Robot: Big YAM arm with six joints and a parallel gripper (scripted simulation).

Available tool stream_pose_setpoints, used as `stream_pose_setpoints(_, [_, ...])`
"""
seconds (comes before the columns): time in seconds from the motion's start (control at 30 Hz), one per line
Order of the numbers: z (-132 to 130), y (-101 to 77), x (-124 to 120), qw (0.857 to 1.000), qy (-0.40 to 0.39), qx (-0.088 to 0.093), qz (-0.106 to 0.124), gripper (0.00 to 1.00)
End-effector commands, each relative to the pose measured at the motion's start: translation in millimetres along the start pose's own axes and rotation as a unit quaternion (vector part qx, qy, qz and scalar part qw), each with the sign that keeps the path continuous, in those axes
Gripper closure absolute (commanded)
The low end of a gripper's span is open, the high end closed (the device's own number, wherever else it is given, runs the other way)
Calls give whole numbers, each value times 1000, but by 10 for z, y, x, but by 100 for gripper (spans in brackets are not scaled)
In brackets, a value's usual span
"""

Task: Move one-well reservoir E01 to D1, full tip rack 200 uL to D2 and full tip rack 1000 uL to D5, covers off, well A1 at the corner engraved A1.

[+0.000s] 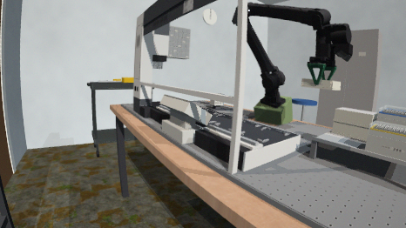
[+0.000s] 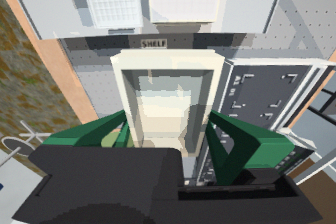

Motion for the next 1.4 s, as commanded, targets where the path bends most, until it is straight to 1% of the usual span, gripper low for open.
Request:
stream_pose_setpoints(0.0, [-192, -264, 189, 999, 7, 5, -43, 100])
stream_pose_setpoints(0.13, [-264, -208, 185, 999, 4, 3, -36, 100])
stream_pose_setpoints(0.23, [-358, -260, 209, 999, 6, 3, -41, 100])
stream_pose_setpoints(0.33, [-374, -239, 201, 999, 5, 2, -39, 100])
stream_pose_setpoints(0.37, [-405, -256, 223, 999, 6, 2, -42, 100])
stream_pose_setpoints(0.57, [-549, -257, 243, 999, 6, 0, -42, 100])
stream_pose_setpoints(0.8, [-709, -236, 272, 999, 4, -2, -39, 100])
stream_pose_setpoints(0.87, [-709, -236, 272, 999, 4, -2, -39, 100])
stream_pose_setpoints(0.9, [-676, -120, 190, 1000, -2, 0, -22, 100])
stream_pose_setpoints(0.93, [-734, -188, 250, 1000, 1, -1, -31, 100])
stream_pose_setpoints(0.97, [-772, -214, 280, 999, 2, -2, -33, 100])
stream_pose_setpoints(1.1, [-857, -180, 316, 1000, 1, -2, -31, 100])
stream_pose_setpoints(1.27, [-971, -180, 329, 1000, 1, -3, -30, 100])
stream_pose_setpoints(1.3, [-922, -89, 260, 1000, -4, -1, -18, 100])
stream_pose_setpoints(1.33, [-862, -65, 232, 1000, -3, 2, -12, 100])
stream_pose_setpoints(1.37, [-817, -80, 239, 1000, 11, 3, -14, 100])
Point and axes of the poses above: the point where the finger pads meet when closed, its own y axis out along the fingers, its own z axis across the jaws, x = y × z, the point moved 5 cm from there along -y, back along the fingers, and after that the axes turned 7 degrees about y, right-handed, at the moved point
